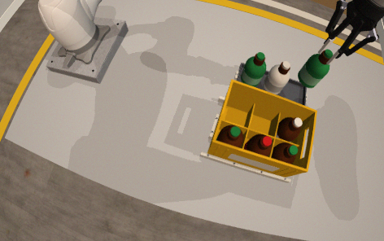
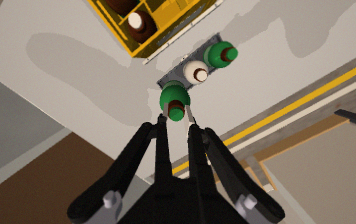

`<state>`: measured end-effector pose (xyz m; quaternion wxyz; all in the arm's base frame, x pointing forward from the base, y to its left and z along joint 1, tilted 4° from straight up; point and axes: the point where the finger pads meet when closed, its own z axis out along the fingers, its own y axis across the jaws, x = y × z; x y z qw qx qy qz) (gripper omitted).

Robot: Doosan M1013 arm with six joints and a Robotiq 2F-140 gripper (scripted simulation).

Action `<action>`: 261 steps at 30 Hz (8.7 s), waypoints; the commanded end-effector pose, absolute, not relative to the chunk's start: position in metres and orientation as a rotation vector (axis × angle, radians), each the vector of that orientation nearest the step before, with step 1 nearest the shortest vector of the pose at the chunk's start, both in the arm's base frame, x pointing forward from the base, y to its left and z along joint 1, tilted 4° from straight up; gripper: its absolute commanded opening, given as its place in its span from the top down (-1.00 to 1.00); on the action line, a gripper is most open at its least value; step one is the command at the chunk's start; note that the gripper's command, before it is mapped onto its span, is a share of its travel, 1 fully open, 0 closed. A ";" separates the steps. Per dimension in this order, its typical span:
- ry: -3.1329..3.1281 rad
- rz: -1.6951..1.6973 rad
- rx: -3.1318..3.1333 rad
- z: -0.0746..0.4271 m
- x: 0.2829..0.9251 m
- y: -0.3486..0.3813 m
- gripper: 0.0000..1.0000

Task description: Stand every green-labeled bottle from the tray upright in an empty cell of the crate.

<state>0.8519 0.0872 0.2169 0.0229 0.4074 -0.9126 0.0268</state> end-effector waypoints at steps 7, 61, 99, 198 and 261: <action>-2.833 0.077 1.258 0.221 0.851 0.091 1.00; -2.833 0.077 1.258 0.257 0.852 0.094 1.00; -2.833 0.077 1.258 0.261 0.852 0.094 1.00; -2.833 0.077 1.258 0.284 0.852 0.096 1.00; -2.833 0.077 1.258 0.286 0.816 0.063 1.00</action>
